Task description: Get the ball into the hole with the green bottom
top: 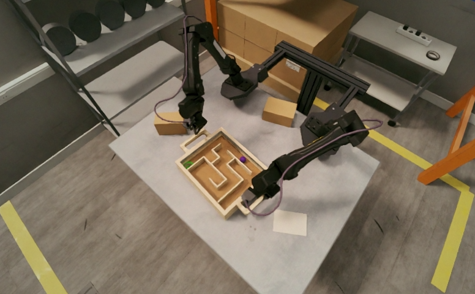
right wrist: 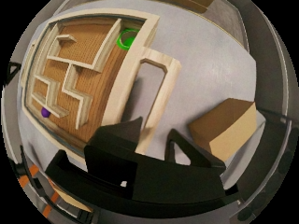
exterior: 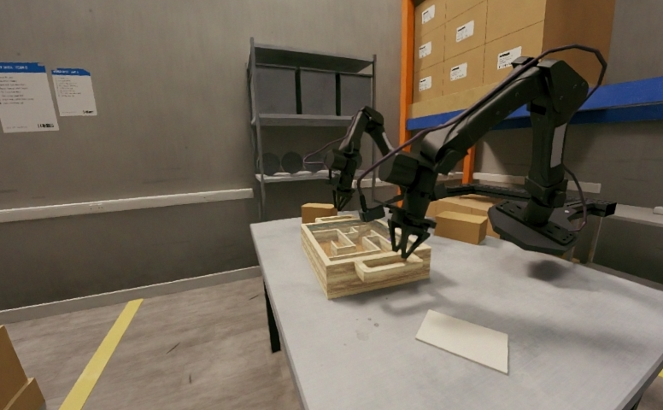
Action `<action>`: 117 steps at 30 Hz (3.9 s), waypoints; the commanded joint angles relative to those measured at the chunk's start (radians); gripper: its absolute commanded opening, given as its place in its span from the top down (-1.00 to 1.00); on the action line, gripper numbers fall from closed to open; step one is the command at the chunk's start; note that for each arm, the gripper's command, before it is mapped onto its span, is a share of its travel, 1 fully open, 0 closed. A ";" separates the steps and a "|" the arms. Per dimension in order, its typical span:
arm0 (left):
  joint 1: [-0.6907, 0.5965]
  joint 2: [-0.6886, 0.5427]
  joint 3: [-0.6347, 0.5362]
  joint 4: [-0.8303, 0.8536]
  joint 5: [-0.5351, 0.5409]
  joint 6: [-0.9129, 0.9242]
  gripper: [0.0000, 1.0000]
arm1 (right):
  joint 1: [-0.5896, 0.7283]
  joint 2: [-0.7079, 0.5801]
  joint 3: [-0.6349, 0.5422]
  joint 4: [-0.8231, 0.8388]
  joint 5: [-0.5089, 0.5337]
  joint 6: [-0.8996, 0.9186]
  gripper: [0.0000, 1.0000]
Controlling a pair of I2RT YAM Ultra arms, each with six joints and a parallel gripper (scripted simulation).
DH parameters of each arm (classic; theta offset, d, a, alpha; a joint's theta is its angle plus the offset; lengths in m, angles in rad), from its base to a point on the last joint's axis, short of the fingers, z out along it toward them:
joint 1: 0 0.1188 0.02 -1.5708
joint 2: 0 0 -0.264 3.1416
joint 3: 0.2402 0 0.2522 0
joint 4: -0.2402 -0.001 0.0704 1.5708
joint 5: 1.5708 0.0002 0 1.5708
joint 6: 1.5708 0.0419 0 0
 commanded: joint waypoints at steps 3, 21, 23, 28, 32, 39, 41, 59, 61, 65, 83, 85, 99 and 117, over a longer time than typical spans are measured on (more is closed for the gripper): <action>0.008 0.026 -0.005 0.034 0.012 0.014 0.24 | 0.024 0.009 0.038 0.016 0.009 -0.007 0.24; 0.043 0.099 0.029 0.115 0.022 0.042 0.24 | 0.024 0.009 0.038 0.016 0.009 -0.007 0.24; 0.039 0.106 0.030 0.120 0.023 0.044 0.24 | 0.024 0.009 0.038 0.016 0.009 -0.007 0.24; 0.041 0.125 0.027 0.141 0.026 0.051 0.24 | 0.024 0.009 0.038 0.016 0.009 -0.007 0.24; 0.032 0.112 0.034 0.141 0.027 0.051 0.24 | 0.024 0.009 0.038 0.016 0.009 -0.007 0.24; 0.032 0.112 0.035 0.132 0.027 0.049 0.24 | -0.009 0.028 0.005 0.051 -0.008 -0.025 0.24; 0.032 0.112 0.035 0.131 0.027 0.049 0.24 | -0.015 0.045 -0.019 0.064 -0.013 -0.030 0.24; 0.032 0.112 0.035 0.131 0.027 0.049 0.24 | -0.049 0.109 -0.018 0.157 -0.025 -0.067 0.24; 0.032 0.112 0.035 0.131 0.027 0.049 0.24 | -0.065 0.131 -0.013 0.170 -0.027 -0.072 0.24; 0.032 0.112 0.035 0.131 0.027 0.049 0.24 | -0.067 0.148 -0.001 0.190 -0.030 -0.081 0.24; 0.032 0.117 0.008 0.124 0.029 0.051 1.00 | -0.048 0.103 -0.023 0.194 -0.030 -0.080 0.24; 0.032 0.118 0.005 0.120 0.029 0.051 1.00 | -0.049 0.103 -0.026 0.194 -0.031 -0.080 0.24; 0.033 0.124 0.003 0.113 0.031 0.051 1.00 | -0.049 0.102 0.010 0.174 -0.027 -0.079 1.00; 0.034 0.137 -0.003 0.109 0.034 0.051 1.00 | -0.049 0.135 0.028 0.191 -0.034 -0.061 1.00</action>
